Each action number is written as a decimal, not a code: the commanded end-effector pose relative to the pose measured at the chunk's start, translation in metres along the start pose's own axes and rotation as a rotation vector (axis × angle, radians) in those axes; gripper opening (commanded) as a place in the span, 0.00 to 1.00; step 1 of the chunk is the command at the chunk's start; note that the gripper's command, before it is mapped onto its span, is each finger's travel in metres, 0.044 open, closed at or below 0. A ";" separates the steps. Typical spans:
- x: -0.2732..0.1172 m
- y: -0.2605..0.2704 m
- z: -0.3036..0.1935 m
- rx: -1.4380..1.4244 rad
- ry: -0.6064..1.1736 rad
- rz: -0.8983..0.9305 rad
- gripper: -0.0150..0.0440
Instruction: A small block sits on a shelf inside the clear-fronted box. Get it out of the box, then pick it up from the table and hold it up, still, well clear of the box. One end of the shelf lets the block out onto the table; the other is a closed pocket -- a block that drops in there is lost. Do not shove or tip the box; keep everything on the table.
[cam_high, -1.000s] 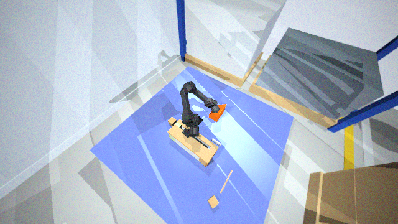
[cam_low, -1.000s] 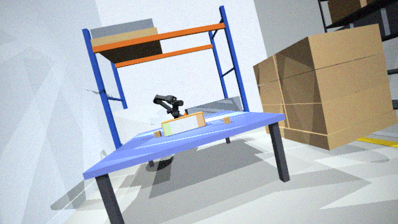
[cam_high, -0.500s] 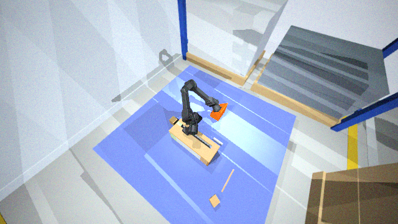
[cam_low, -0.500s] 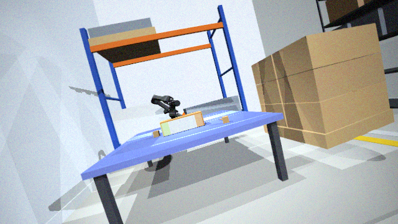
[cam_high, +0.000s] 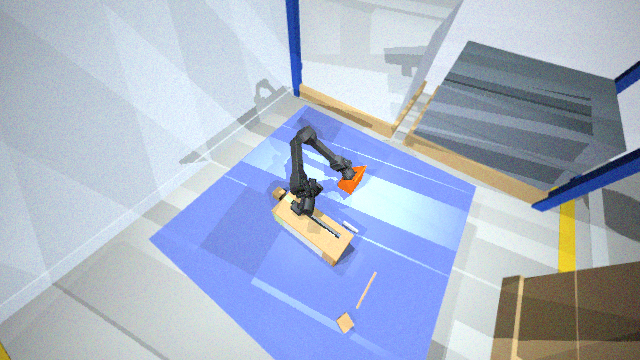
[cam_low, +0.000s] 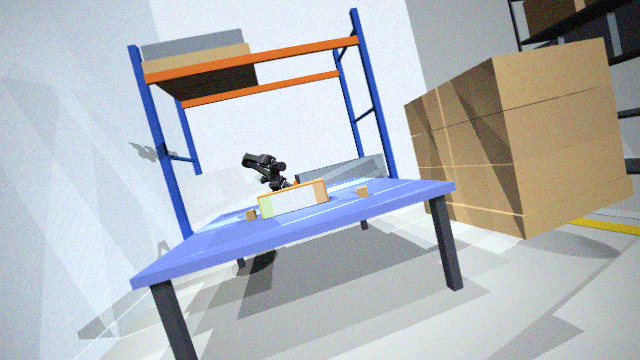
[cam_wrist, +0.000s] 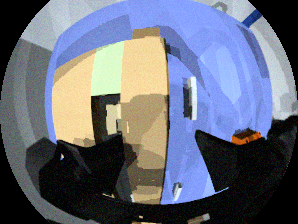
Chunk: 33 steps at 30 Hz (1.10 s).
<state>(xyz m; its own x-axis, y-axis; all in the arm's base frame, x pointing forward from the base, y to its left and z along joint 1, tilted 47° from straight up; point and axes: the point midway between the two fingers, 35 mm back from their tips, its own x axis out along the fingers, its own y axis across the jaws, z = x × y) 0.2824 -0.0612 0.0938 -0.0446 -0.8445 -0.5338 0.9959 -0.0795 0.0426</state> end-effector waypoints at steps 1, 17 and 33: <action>0.000 0.001 0.005 0.001 -0.004 0.006 0.93; -0.019 0.002 0.021 -0.039 0.000 0.013 0.93; -0.056 -0.008 0.037 0.171 0.053 0.074 0.75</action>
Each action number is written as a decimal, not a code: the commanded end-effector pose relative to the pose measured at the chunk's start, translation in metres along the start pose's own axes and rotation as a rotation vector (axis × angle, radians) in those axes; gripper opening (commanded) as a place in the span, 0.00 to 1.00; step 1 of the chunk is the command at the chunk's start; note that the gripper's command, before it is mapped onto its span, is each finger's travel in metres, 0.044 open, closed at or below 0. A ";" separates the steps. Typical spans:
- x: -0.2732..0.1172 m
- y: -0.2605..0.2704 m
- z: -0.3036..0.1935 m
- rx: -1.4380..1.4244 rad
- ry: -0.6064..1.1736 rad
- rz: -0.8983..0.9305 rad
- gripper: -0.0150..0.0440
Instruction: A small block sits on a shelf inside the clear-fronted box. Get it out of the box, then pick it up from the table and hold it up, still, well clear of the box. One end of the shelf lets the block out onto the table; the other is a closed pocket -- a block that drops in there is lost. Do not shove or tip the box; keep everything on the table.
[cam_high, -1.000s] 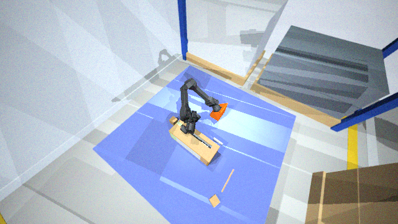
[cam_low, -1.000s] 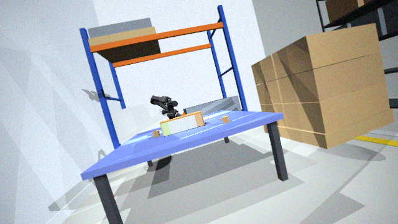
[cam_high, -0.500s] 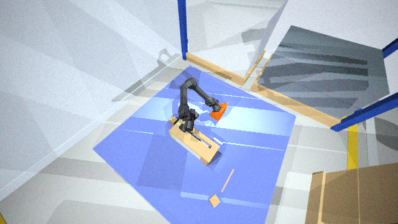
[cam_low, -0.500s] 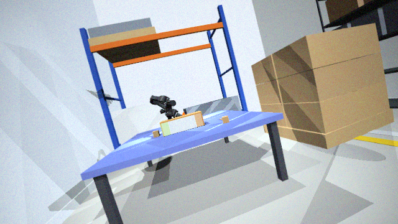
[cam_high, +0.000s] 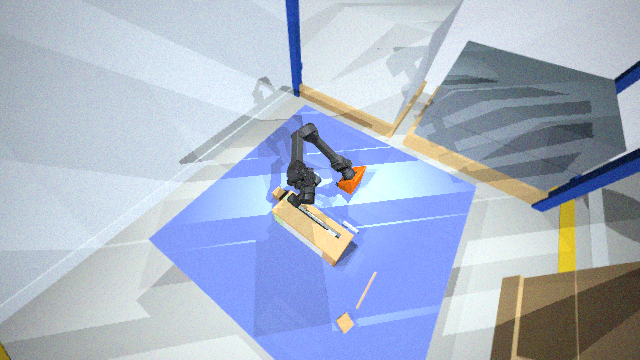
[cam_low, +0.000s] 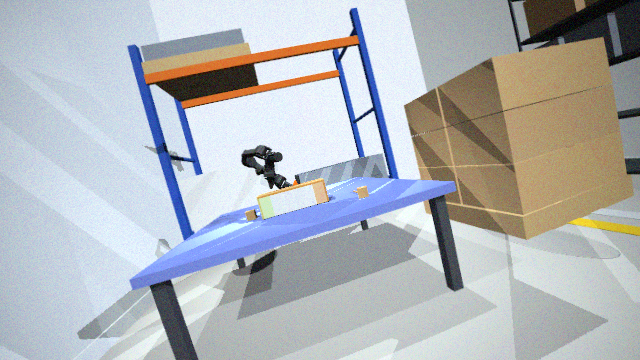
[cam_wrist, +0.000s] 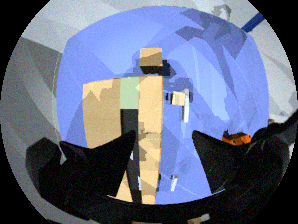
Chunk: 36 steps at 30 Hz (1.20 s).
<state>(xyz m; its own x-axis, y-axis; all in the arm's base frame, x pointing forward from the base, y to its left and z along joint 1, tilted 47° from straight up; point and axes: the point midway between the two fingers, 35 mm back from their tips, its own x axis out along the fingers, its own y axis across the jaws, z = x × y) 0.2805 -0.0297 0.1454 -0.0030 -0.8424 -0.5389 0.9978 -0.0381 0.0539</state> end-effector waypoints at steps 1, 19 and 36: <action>-0.003 -0.009 0.014 0.295 0.065 0.052 0.74; -0.006 -0.046 0.058 1.546 0.447 0.164 0.74; 0.085 -0.042 0.041 1.591 0.451 0.162 0.74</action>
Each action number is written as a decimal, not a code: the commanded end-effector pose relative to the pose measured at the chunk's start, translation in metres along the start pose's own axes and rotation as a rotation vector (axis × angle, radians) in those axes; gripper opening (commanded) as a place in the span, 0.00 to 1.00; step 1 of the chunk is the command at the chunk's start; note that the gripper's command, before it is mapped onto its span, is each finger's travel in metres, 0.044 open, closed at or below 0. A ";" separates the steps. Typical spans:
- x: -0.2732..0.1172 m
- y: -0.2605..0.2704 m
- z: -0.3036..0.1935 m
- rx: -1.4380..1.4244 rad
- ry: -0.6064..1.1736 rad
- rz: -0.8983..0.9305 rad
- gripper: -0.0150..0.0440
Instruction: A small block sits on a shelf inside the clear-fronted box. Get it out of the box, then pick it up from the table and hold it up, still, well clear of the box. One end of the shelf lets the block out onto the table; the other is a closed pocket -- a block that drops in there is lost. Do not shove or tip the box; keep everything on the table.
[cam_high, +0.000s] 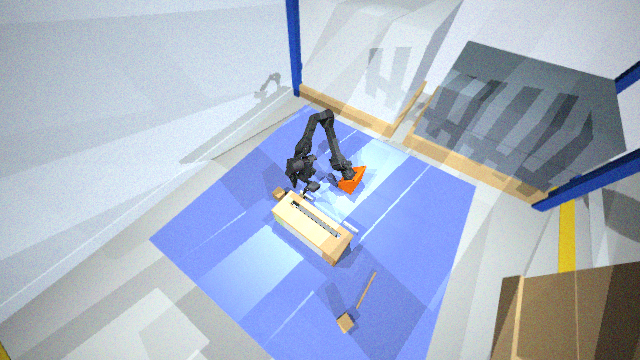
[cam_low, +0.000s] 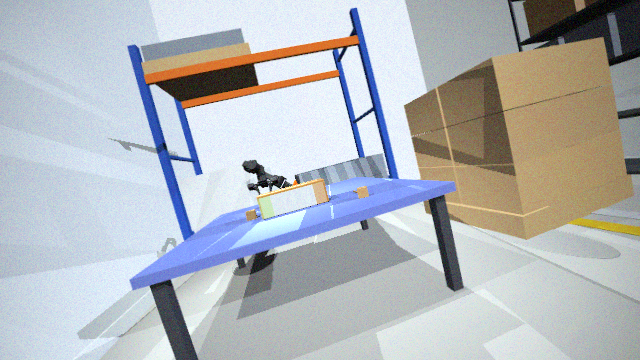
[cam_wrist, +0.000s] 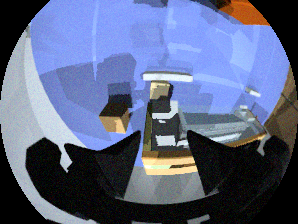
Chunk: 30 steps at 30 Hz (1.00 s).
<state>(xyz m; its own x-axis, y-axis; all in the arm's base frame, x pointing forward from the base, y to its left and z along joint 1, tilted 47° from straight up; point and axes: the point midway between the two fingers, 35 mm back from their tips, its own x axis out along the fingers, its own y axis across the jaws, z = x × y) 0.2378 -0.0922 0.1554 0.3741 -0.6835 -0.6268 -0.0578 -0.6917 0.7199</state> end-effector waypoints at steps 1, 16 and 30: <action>0.035 0.004 0.017 0.014 0.017 0.016 0.74; 0.048 0.003 0.021 0.015 0.015 0.013 0.74; 0.069 0.004 0.031 0.016 0.014 0.012 0.74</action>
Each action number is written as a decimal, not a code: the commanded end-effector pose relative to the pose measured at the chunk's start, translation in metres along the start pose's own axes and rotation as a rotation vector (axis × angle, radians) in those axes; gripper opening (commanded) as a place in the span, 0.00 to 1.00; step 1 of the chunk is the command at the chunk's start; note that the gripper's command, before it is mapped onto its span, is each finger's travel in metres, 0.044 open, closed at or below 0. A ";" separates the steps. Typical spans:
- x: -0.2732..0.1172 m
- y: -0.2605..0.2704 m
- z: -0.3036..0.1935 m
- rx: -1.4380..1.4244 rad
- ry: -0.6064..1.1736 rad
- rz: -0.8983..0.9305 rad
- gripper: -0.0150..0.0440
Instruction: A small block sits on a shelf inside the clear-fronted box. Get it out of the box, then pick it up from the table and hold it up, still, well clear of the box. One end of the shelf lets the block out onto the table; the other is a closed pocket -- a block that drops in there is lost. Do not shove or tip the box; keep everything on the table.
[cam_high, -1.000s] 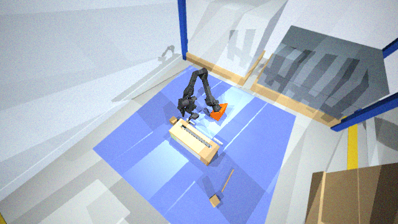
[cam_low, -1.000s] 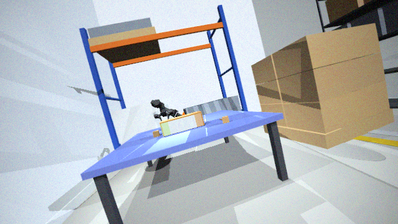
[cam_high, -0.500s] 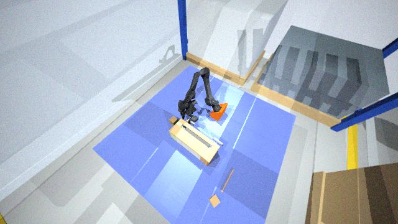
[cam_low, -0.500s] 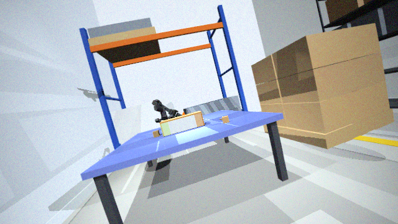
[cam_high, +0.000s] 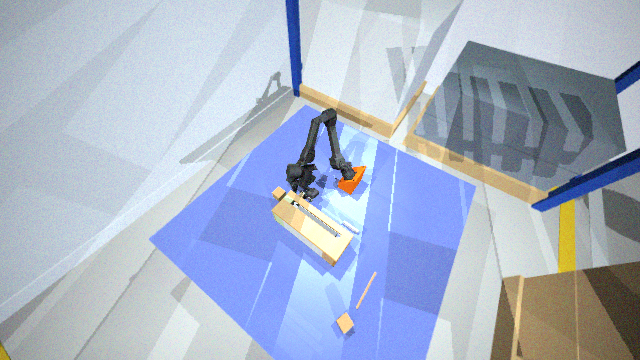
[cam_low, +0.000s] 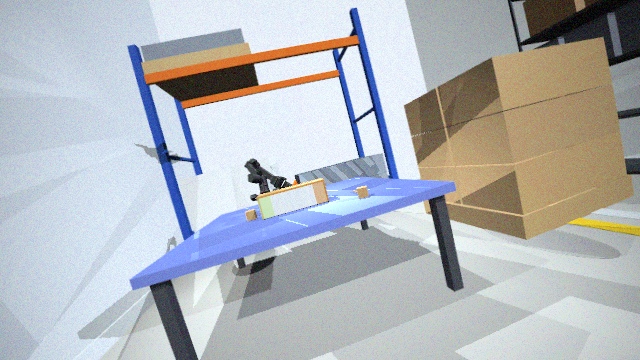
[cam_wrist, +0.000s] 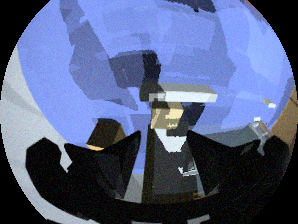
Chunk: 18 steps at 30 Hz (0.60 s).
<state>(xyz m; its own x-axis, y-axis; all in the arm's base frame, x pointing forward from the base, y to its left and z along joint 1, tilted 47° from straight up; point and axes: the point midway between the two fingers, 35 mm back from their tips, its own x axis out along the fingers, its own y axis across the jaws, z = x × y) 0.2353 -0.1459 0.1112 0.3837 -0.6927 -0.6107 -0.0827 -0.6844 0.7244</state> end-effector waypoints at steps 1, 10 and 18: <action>0.007 -0.001 0.003 -0.004 0.002 -0.005 0.74; 0.019 0.000 0.011 -0.006 0.004 -0.001 0.74; 0.026 0.001 0.016 -0.007 0.006 0.002 0.69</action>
<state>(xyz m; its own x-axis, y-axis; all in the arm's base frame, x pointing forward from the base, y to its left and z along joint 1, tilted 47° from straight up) 0.2309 -0.1666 0.0939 0.3839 -0.6964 -0.6063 -0.0819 -0.6798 0.7289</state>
